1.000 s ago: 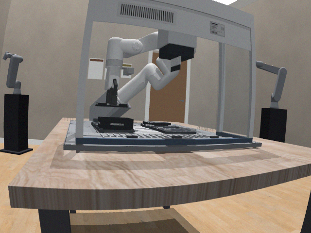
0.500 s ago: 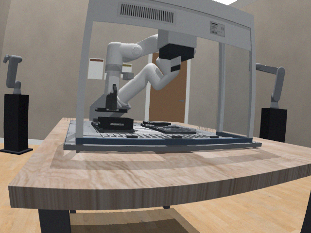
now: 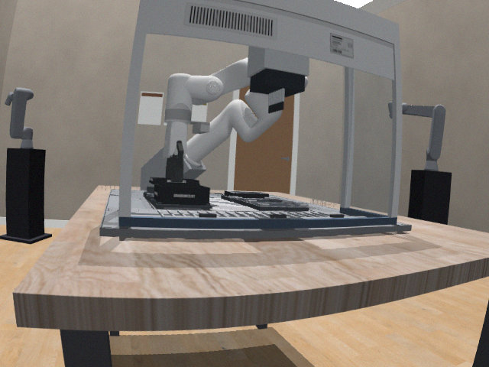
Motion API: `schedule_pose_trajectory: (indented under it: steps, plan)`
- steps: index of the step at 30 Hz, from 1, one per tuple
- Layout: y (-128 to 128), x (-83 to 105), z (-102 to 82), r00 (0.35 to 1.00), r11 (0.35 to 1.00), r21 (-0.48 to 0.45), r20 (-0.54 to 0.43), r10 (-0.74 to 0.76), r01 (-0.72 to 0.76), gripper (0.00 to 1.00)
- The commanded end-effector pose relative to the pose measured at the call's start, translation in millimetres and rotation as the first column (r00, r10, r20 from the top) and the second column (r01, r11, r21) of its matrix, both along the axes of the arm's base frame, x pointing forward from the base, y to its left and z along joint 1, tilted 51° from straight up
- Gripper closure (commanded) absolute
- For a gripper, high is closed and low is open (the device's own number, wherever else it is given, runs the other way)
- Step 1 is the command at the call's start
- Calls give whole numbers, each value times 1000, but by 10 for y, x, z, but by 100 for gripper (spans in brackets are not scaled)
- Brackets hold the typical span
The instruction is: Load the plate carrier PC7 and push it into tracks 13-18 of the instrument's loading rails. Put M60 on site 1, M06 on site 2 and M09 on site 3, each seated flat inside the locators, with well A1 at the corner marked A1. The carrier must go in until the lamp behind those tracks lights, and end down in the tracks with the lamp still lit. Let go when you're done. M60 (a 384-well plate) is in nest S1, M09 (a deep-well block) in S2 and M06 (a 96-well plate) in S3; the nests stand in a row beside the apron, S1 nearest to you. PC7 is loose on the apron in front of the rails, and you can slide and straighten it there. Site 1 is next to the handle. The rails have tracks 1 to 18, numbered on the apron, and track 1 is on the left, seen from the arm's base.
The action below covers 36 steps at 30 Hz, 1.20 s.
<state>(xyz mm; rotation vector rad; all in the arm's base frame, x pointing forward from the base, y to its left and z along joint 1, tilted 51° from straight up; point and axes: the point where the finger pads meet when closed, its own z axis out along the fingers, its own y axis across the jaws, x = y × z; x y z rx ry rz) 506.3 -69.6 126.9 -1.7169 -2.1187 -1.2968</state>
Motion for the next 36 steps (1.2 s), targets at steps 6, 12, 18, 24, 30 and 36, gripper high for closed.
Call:
schedule_pose_trajectory:
  steps: [6,12,18,24,30,36]
  plan:
    - [105,78,-100,1000,1000,-1,2,-2,2,100]
    - [150,104,-142,1000,1000,-1,2,-2,2,100]
    - [153,106,-144,1000,1000,-1,2,-2,2,100]
    - [153,106,-145,1000,1000,-1,2,-2,2,100]
    - [152,106,-144,1000,1000,-1,2,-2,2,100]
    - [162,111,-153,1000,1000,-1,2,-2,2,100]
